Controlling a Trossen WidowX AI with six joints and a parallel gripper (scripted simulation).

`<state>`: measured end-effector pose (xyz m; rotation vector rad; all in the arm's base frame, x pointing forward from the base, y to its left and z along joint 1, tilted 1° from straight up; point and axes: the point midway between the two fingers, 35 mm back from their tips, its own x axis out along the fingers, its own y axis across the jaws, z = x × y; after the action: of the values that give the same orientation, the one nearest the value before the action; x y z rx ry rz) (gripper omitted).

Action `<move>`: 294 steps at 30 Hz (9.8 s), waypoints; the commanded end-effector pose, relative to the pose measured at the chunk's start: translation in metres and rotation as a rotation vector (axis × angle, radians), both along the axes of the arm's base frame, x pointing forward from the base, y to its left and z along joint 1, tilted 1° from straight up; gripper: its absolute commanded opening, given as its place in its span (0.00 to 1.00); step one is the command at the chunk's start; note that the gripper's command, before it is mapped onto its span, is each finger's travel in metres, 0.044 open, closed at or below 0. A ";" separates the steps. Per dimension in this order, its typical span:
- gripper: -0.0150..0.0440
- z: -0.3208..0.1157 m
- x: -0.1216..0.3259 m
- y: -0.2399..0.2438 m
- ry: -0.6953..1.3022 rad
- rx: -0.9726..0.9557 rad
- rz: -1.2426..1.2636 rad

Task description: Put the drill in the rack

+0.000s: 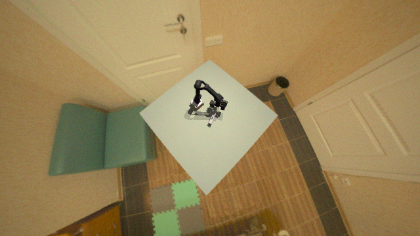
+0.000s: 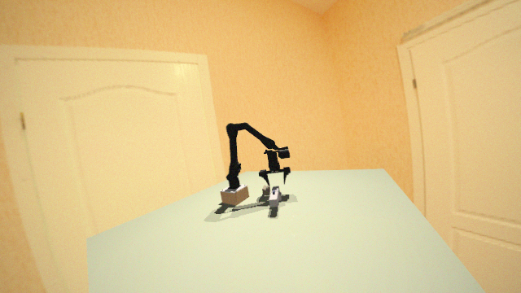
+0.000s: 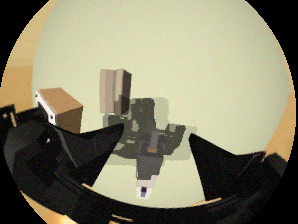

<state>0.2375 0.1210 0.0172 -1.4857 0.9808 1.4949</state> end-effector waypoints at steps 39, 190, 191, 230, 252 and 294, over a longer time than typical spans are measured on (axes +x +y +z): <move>0.51 -0.043 0.004 -0.011 0.004 -0.002 0.001; 0.25 -0.046 -0.014 0.033 0.005 0.002 0.002; 0.25 -0.046 -0.015 0.035 0.005 0.002 0.002; 0.25 -0.041 -0.033 0.076 0.006 0.005 0.002; 0.25 -0.031 -0.034 0.074 0.006 0.005 0.002; 0.25 -0.009 -0.034 0.072 0.006 0.005 0.002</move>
<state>0.2032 0.1928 0.0050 -1.4782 0.9836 1.5017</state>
